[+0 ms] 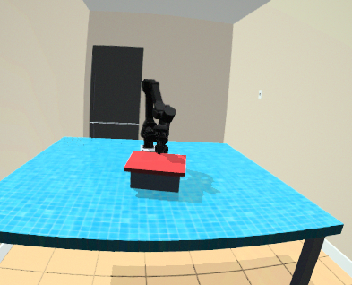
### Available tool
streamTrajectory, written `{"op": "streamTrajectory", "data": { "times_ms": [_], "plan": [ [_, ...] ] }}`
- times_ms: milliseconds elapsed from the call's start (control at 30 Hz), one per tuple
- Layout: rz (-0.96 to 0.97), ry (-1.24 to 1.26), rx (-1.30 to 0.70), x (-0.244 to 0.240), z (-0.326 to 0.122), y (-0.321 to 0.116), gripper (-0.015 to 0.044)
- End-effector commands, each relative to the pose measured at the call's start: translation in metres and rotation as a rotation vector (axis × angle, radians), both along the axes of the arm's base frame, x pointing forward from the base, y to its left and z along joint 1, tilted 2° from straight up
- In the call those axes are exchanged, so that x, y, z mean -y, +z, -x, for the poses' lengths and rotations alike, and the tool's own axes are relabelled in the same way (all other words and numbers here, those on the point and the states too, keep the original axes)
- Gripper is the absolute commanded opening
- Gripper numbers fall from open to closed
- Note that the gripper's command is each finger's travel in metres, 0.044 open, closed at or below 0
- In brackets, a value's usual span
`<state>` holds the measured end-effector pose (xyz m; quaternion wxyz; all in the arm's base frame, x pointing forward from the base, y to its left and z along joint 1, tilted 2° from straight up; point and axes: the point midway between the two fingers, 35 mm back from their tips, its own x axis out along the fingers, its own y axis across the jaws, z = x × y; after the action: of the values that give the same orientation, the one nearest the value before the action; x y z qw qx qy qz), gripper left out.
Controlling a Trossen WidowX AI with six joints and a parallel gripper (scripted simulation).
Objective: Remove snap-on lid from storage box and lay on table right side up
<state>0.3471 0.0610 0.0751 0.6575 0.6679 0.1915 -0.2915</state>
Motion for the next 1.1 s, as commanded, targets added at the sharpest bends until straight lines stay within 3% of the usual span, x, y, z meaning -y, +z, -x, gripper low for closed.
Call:
{"op": "streamTrajectory", "data": {
  "times_ms": [0, 1067],
  "plan": [
    [-0.001, 0.003, 0.014, 0.000, -0.002, 0.010, 0.0000],
    [-0.001, 0.003, 0.015, 0.000, -0.016, 0.052, 0.0000]
  ]
}}
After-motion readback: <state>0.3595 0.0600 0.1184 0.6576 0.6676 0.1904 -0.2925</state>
